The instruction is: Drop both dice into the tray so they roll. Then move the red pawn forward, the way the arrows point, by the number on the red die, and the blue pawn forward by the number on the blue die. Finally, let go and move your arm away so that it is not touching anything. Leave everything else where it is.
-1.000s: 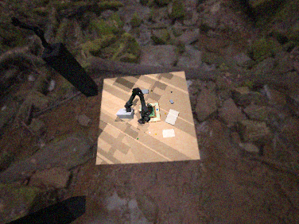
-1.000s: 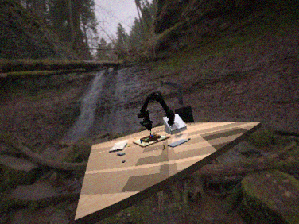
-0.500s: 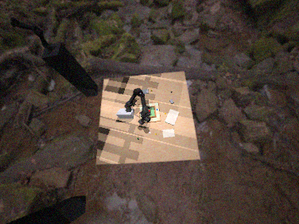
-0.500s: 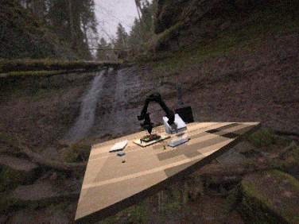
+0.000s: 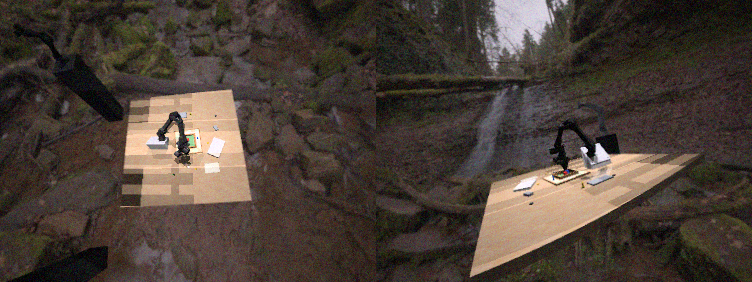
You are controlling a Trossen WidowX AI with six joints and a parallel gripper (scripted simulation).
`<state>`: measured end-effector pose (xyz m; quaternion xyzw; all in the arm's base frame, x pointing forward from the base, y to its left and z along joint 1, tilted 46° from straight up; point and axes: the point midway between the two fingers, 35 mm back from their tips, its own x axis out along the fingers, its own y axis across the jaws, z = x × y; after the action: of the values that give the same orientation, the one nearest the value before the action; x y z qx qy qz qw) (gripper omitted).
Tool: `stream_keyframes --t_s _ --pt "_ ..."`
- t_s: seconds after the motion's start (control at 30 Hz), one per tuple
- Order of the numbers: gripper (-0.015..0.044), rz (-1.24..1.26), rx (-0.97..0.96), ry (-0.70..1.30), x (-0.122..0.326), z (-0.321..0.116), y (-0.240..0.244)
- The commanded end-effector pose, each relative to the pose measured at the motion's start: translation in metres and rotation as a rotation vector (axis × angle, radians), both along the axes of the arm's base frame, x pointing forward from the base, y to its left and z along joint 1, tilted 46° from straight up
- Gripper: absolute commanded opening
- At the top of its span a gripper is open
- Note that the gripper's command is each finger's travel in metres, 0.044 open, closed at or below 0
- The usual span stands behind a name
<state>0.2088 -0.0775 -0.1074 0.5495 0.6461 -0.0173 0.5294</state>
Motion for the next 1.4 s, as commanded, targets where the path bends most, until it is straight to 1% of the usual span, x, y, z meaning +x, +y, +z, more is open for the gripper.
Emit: stream_keyframes --t_s 0.0,0.13,0.47,0.53,0.7,1.13,1.3,1.37 --pt "0.0174 -0.005 0.005 0.003 0.000 -0.002 0.003" --pt "0.0069 -0.005 0.005 0.003 0.000 -0.002 0.003" --pt "0.0000 -0.005 0.005 0.003 0.000 -0.002 0.003" --pt "0.0000 -0.006 0.003 0.002 0.000 0.000 -0.001" --pt "0.0000 -0.007 -0.006 0.002 0.000 0.018 -0.027" --pt "0.0000 -0.006 0.000 0.005 -0.018 0.081 -0.087" --pt "0.0000 -0.006 0.001 0.006 -0.019 0.084 -0.089" --pt "0.0000 -0.012 0.004 0.012 -0.012 0.083 -0.088"
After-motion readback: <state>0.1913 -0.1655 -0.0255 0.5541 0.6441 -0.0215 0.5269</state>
